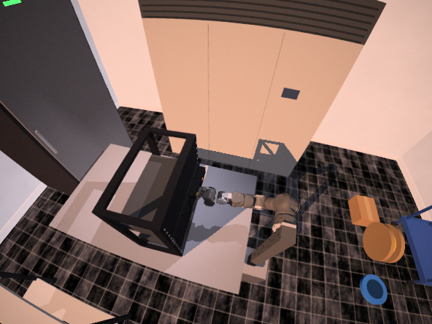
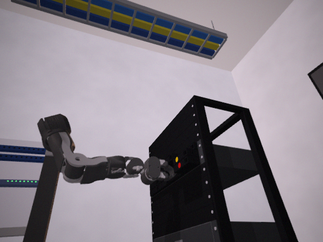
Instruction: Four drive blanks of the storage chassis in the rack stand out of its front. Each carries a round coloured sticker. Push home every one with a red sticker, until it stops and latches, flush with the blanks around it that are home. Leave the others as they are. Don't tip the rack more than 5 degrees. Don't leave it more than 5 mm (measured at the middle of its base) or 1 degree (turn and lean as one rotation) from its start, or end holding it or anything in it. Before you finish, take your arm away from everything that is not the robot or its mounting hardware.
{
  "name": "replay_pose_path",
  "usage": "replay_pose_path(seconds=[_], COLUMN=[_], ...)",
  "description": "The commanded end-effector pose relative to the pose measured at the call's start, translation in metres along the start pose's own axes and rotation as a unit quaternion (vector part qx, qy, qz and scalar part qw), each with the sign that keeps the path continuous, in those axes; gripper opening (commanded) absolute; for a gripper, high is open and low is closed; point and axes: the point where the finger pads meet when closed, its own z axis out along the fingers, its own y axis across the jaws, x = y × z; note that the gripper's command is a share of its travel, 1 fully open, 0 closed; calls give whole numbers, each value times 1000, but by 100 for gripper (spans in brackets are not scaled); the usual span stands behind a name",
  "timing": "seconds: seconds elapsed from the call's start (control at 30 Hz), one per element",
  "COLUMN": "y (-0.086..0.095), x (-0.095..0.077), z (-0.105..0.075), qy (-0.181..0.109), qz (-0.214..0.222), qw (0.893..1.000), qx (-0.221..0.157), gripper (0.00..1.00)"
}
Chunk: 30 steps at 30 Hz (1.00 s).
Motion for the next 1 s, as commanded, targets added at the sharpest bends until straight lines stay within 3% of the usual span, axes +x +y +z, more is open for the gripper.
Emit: replay_pose_path(seconds=[0.0, 0.77, 0.97], y=[20, 20, 22], x=[7, 7, 7], z=[5, 5, -4], qy=[11, 11, 10], qz=[0, 0, -1], qw=[1000, 1000, 999], qx=[-29, -29, -32], gripper=[0, 0, 0])
